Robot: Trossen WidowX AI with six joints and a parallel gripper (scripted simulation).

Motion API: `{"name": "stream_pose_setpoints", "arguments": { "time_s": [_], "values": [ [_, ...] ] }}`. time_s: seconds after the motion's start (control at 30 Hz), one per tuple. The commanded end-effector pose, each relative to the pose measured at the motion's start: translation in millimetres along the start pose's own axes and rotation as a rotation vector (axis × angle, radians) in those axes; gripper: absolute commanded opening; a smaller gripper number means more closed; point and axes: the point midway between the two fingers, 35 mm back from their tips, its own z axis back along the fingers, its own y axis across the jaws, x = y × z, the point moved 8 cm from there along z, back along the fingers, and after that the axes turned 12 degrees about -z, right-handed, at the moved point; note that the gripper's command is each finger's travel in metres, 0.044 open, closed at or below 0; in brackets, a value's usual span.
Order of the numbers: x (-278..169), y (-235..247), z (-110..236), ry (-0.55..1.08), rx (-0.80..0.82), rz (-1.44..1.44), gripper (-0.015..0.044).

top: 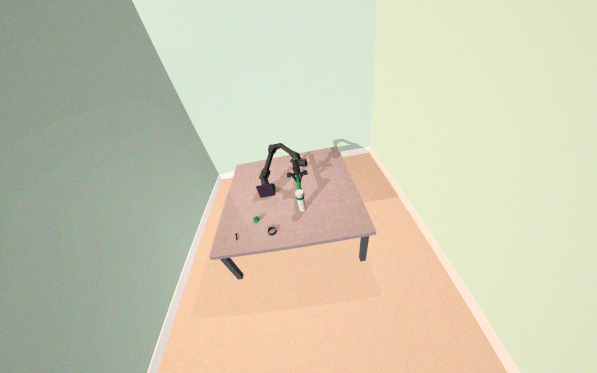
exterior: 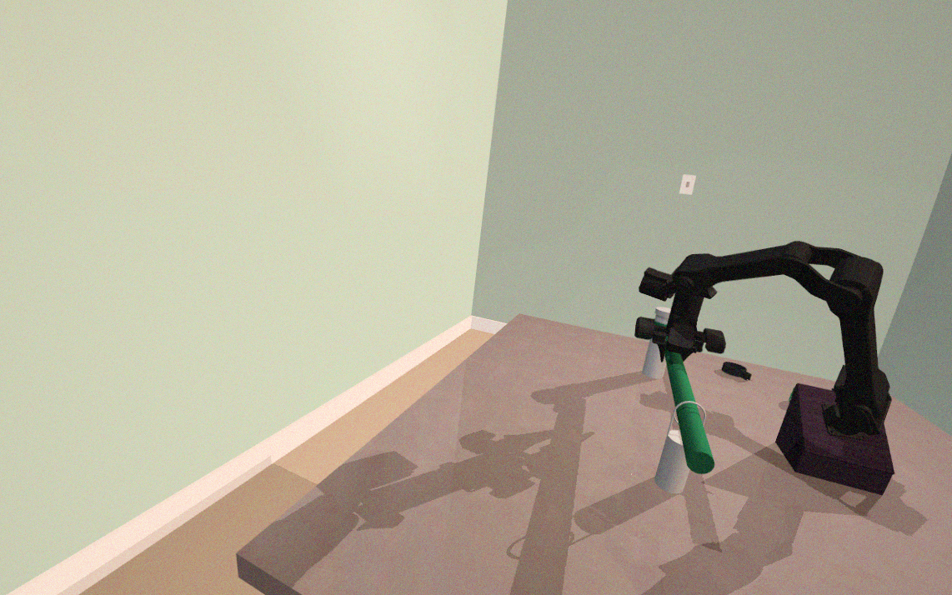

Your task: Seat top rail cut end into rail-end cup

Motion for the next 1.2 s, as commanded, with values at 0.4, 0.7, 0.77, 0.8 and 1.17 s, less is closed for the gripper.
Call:
{"name": "stream_pose_setpoints", "arguments": {
  "time_s": [0.4, 0.7, 0.77, 0.8, 1.17],
  "values": [
    [-5.1, -0.9, 2.7, 0.013, -0.011, 0.000, 0.0000],
    [0.0, -0.1, 0.0, 0.000, 0.000, 0.000, 0.0000],
    [-0.1, -0.1, 0.0, 0.000, 0.000, 0.000, 0.0000],
    [-0.2, -0.1, 0.0, 0.000, 0.000, 0.000, 0.0000],
    [-1.9, -0.5, 0.4, 0.003, -0.001, 0.000, 0.0000]
  ]
}}
